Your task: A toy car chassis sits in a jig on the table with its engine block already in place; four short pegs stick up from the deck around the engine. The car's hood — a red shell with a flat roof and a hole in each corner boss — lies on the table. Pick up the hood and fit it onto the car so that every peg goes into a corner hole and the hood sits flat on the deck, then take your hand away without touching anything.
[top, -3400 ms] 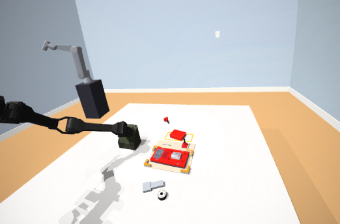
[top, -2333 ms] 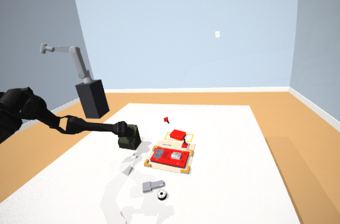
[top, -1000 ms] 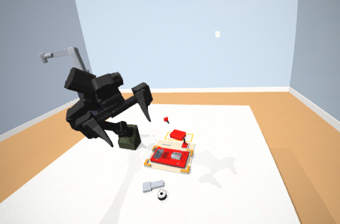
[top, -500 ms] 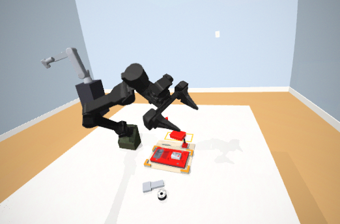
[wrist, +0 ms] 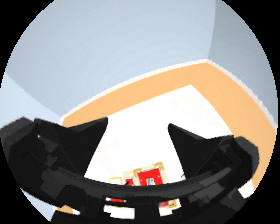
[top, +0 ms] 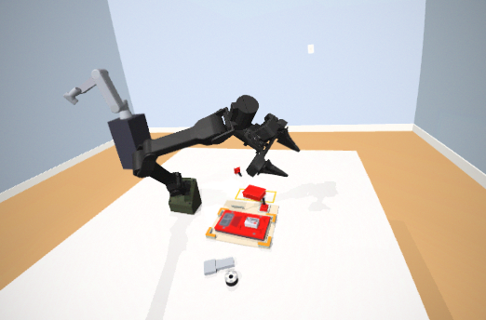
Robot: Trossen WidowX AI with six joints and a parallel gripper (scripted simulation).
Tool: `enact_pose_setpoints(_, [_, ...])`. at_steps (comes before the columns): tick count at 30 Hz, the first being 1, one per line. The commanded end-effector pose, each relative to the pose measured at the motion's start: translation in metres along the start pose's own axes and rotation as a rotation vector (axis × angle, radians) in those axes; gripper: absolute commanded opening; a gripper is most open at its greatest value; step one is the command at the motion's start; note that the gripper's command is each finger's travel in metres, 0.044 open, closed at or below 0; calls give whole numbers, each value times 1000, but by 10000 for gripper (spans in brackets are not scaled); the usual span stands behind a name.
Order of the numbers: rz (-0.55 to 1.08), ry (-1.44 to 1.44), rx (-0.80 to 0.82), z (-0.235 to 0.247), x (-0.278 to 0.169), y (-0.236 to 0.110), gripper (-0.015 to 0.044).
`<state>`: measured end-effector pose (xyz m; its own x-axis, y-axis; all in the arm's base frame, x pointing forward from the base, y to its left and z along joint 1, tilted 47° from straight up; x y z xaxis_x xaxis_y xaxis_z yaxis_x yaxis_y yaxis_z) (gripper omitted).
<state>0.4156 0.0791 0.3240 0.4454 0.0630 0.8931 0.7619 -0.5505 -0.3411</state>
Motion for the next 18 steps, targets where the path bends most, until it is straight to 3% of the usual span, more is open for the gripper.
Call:
enact_pose_setpoints(1, [66,-2,28,20,-23,8,440])
enact_pose_setpoints(18, [376,-90,30,79,-142,28,440])
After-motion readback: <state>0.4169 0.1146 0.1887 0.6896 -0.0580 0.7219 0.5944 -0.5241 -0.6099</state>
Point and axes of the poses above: the point midway between the two fingers, 35 mm back from their tips, its own y axis out along the fingers, its own z axis across the jaws, x = y × z, the point moved 9 cm from there along -y, back along the fingers, and after that the axes turned 6 degrees about y, right-handed, at the moved point
